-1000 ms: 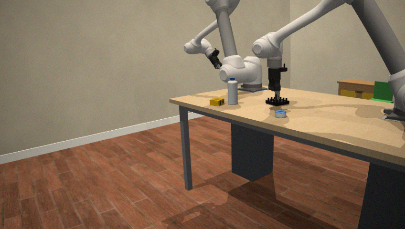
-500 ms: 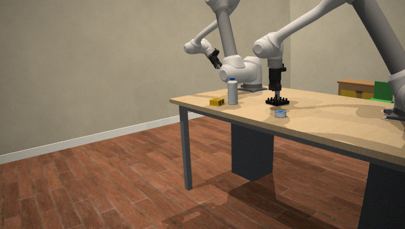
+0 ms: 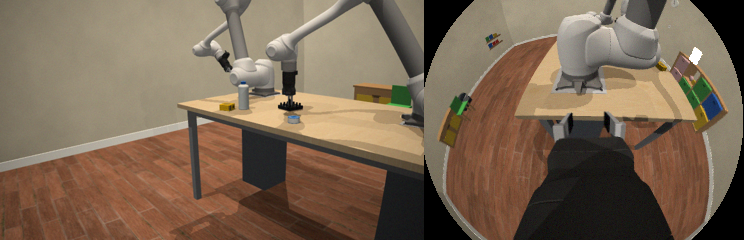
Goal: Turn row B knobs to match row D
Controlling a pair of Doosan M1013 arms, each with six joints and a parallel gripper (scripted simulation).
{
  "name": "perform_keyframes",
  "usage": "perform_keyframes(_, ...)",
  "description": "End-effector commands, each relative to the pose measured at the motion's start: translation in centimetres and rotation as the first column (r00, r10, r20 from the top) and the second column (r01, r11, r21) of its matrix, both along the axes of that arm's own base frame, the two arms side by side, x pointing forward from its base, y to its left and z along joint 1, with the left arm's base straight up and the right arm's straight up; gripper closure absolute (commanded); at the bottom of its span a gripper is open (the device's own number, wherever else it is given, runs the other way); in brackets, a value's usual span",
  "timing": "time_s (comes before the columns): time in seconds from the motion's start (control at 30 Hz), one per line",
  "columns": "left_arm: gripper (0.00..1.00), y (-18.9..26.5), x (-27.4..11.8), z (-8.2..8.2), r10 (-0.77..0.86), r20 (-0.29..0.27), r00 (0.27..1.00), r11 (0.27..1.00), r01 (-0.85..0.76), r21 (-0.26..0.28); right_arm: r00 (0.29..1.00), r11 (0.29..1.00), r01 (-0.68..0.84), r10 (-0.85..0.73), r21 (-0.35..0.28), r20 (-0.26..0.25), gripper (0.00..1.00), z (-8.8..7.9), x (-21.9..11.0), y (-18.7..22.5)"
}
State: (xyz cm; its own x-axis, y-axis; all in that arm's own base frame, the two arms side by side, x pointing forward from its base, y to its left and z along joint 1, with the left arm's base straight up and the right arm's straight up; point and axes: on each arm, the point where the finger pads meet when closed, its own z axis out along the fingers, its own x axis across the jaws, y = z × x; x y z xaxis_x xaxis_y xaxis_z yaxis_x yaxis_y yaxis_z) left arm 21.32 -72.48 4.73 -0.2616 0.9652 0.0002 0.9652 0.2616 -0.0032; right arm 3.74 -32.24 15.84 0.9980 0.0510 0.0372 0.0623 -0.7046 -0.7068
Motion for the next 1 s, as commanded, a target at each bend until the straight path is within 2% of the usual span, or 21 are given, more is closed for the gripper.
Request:
perform_keyframes(0.0,0.7,-0.05,0.02,0.12,0.091,0.004,0.996,0.996,-0.091,-0.001,1.0,1.0,0.0,0.0,-0.001,0.0,0.0,0.04,0.01,-0.03)
perform_keyframes(0.07,0.7,-0.05,0.02,0.12,0.091,0.004,0.996,0.996,-0.091,-0.001,1.0,1.0,0.0,0.0,-0.001,0.0,0.0,0.04,0.01,-0.03)
perform_keyframes(0.23,0.7,-0.05,0.02,0.12,0.22,0.003,0.975,0.975,-0.22,-0.001,1.0,1.0,0.0,0.0,-0.001,0.0,0.0,0.04,0.01,-0.03)
perform_keyframes(0.57,0.7,-0.05,0.02,0.11,0.471,0.003,0.882,0.882,-0.471,-0.001,1.0,1.0,0.0,0.0,-0.001,0.0,0.0,0.04,0.01,-0.03)
perform_keyframes(0.63,0.7,-0.05,0.02,0.11,0.471,0.003,0.882,0.882,-0.471,-0.001,1.0,1.0,0.0,0.0,-0.001,0.0,0.0,0.04,0.01,-0.03)
perform_keyframes(0.97,0.7,-0.05,0.02,0.11,0.674,0.003,0.739,0.739,-0.674,-0.001,1.0,1.0,0.0,0.0,-0.001,0.0,0.0,0.04,0.01,-0.03)
